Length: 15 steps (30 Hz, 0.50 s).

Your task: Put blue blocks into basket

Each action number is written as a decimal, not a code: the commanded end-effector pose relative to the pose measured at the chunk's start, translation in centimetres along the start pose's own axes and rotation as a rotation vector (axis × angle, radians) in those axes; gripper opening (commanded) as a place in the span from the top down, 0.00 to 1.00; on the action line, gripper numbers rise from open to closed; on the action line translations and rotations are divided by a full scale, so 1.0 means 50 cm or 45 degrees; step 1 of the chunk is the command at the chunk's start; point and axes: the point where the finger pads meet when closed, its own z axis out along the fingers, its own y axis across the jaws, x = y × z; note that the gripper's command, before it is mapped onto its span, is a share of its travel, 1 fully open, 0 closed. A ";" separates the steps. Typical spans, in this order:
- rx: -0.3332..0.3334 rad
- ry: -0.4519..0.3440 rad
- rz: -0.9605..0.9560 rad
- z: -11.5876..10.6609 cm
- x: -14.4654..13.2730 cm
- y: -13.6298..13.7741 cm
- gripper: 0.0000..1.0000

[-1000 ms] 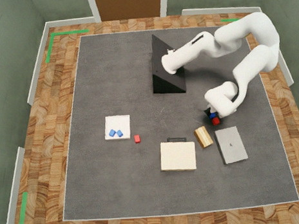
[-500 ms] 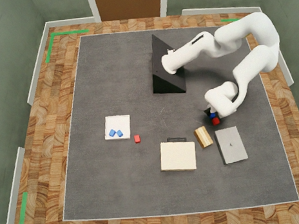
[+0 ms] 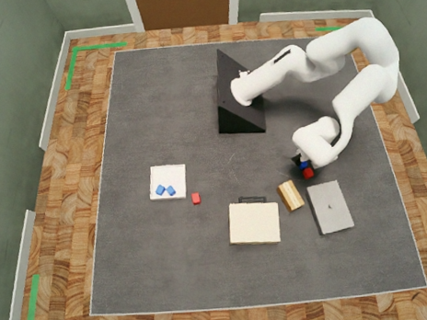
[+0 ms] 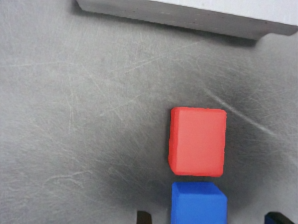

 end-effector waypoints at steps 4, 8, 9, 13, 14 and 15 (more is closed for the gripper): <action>0.000 0.003 -0.001 0.003 0.002 0.000 0.33; 0.000 0.003 -0.001 0.006 0.002 0.000 0.33; 0.000 0.003 -0.001 0.006 0.002 0.000 0.33; 0.000 0.003 -0.001 0.013 0.002 0.000 0.33; 0.000 0.003 -0.001 0.015 0.002 0.000 0.33; 0.000 0.002 -0.001 0.017 0.002 0.000 0.33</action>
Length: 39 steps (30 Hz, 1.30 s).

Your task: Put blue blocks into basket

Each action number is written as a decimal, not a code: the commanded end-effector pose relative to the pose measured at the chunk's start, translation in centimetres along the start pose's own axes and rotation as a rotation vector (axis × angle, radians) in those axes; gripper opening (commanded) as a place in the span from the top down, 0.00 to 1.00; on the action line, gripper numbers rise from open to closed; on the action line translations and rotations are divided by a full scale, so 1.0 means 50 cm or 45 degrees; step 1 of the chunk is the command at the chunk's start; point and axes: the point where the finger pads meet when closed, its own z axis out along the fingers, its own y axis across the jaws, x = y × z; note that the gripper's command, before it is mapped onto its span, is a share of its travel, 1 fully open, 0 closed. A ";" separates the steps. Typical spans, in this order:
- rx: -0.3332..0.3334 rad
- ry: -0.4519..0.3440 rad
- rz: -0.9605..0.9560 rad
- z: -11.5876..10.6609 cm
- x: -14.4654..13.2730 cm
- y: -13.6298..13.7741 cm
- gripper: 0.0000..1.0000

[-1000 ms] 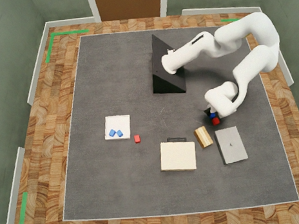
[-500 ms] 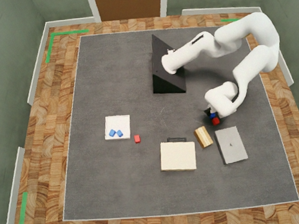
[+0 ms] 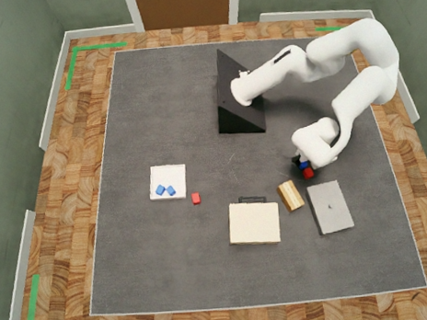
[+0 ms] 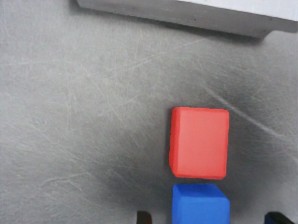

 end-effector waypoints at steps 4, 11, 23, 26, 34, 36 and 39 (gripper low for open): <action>0.000 0.002 -0.001 0.015 0.002 0.000 0.33; 0.000 0.003 -0.001 0.028 0.002 0.000 0.33; 0.000 0.003 -0.001 0.056 0.002 0.000 0.33; 0.000 0.002 -0.001 0.061 0.002 0.000 0.33; 0.000 0.003 -0.001 0.068 0.002 0.000 0.33; 0.000 0.003 -0.001 0.070 0.002 0.000 0.33; 0.000 0.002 -0.001 0.071 0.002 0.000 0.33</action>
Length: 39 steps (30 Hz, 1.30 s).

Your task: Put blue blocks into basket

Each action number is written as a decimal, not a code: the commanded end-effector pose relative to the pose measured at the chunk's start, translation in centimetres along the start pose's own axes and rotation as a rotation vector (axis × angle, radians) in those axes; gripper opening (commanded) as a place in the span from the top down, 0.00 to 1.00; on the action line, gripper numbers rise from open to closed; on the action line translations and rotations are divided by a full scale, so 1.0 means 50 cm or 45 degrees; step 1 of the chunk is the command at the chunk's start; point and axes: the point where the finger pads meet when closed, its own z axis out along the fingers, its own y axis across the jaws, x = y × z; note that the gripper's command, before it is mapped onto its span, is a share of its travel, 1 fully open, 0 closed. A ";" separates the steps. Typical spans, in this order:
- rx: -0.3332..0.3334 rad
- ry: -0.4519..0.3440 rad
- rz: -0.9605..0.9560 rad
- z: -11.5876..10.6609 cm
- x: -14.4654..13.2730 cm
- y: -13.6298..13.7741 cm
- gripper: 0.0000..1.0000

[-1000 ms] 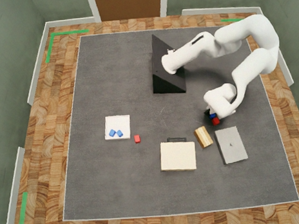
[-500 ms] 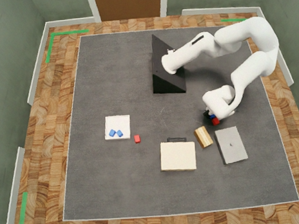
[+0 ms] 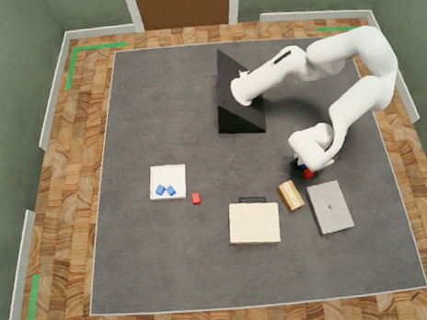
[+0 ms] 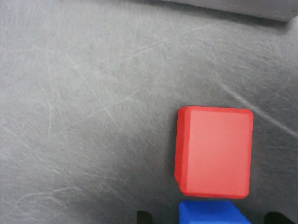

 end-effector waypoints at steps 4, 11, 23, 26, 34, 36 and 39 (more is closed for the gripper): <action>0.000 0.003 -0.001 0.001 0.002 0.000 0.33; 0.000 0.003 -0.001 0.001 0.002 0.000 0.33; 0.000 0.003 -0.001 0.001 0.002 0.000 1.00; 0.000 0.003 -0.001 0.001 0.002 0.000 1.00; 0.000 0.003 -0.001 0.001 0.002 0.000 1.00; 0.000 0.003 -0.001 0.001 0.002 0.000 1.00; 0.000 0.003 -0.001 0.001 0.002 0.000 1.00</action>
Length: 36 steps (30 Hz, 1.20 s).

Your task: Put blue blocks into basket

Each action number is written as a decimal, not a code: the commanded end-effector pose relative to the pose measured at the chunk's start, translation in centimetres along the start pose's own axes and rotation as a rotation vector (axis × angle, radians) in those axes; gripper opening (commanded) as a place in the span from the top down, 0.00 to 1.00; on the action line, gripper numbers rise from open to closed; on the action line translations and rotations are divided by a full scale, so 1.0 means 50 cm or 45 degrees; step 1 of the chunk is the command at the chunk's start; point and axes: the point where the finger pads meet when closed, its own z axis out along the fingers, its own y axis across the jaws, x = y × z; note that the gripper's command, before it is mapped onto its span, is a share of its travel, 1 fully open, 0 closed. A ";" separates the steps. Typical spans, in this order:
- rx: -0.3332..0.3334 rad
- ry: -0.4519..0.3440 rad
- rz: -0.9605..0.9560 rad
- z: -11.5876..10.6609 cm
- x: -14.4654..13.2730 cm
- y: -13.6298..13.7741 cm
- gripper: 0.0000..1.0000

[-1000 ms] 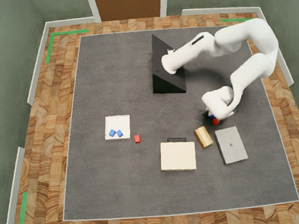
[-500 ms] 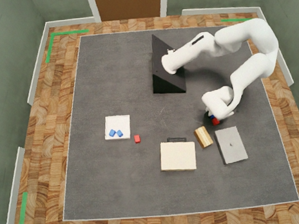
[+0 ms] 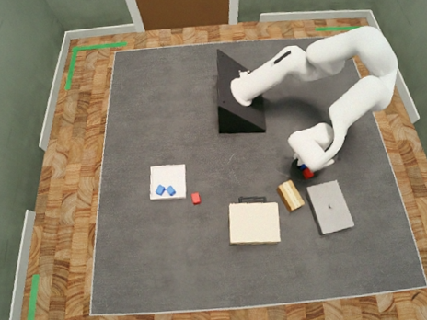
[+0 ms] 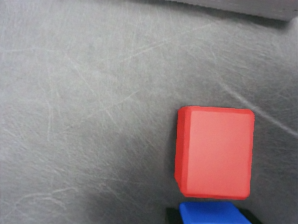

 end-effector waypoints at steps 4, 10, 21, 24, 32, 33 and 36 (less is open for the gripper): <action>0.000 0.002 -0.001 -0.001 0.002 0.000 1.00; 0.000 0.002 -0.001 -0.001 0.002 0.000 1.00; 0.000 0.002 -0.001 -0.005 0.002 0.000 1.00; 0.000 0.002 -0.001 -0.011 0.002 0.000 1.00; 0.000 0.002 -0.001 -0.049 0.001 0.000 1.00; 0.000 0.002 -0.001 -0.055 0.001 0.000 1.00; 0.000 0.002 -0.001 -0.063 0.001 0.000 1.00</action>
